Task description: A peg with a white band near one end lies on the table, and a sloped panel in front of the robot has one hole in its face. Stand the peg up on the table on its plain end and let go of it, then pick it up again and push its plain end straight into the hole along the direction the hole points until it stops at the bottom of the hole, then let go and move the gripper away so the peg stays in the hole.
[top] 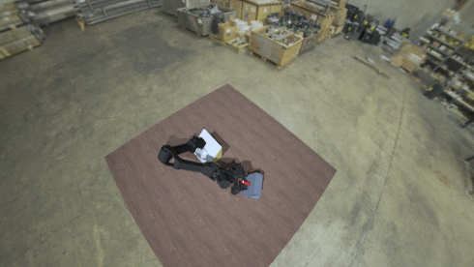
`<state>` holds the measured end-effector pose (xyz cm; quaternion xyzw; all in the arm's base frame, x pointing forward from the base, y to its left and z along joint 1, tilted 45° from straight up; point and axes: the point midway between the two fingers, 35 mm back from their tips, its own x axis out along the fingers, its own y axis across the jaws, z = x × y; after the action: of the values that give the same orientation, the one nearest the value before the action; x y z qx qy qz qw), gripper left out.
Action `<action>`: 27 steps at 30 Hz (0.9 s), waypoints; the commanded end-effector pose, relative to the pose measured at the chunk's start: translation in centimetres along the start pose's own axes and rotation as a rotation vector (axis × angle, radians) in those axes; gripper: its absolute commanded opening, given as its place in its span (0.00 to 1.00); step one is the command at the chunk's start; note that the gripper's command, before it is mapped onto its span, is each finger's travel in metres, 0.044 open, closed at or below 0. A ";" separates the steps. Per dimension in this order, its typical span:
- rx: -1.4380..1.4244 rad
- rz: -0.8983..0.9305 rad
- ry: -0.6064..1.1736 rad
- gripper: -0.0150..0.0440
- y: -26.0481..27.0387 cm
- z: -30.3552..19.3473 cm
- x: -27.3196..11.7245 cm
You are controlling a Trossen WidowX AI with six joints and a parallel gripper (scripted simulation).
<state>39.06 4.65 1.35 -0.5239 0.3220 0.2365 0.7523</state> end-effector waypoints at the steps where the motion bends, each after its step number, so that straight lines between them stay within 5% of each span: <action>1: 0.000 -0.001 0.000 1.00 -0.1 0.0 -0.5; 27: -0.002 0.000 -0.002 1.00 -0.5 0.3 -3.3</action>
<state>37.60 4.76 3.82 -0.5254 0.3193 0.2385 0.7517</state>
